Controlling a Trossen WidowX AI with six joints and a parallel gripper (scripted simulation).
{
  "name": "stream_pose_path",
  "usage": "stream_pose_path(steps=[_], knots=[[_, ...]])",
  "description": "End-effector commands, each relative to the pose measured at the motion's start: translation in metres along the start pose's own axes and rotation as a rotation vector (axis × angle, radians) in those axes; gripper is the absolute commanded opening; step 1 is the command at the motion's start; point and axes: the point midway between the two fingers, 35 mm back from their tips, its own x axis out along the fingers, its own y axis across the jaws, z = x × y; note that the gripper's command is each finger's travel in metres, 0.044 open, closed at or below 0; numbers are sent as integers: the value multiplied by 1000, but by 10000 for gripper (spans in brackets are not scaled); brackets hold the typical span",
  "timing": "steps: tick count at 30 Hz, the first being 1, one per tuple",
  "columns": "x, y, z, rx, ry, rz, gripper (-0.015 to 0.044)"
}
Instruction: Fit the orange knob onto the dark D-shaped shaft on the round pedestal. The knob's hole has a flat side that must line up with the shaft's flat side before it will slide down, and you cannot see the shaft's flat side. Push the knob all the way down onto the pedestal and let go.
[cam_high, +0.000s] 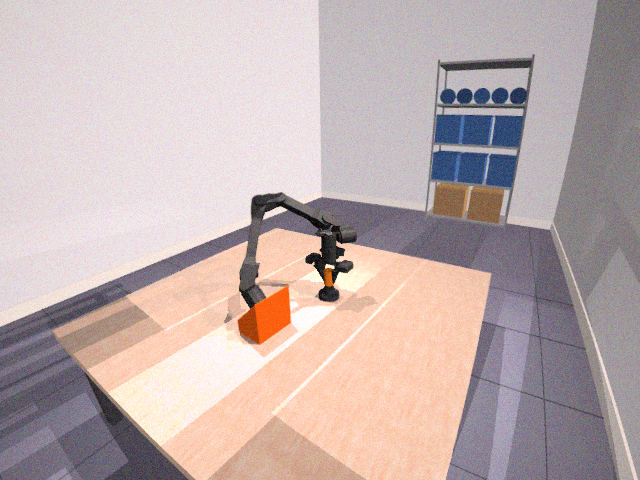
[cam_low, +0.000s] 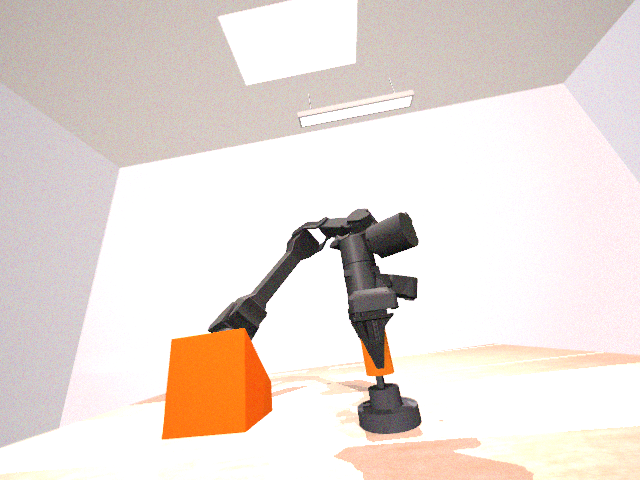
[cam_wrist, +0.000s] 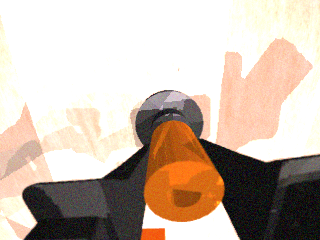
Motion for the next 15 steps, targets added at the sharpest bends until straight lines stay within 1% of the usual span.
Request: stream_pose_path(steps=[1, 15], knots=[[1, 0, 0, 5, -4, 4, 0], [13, 0, -1, -1, -4, 4, 0]])
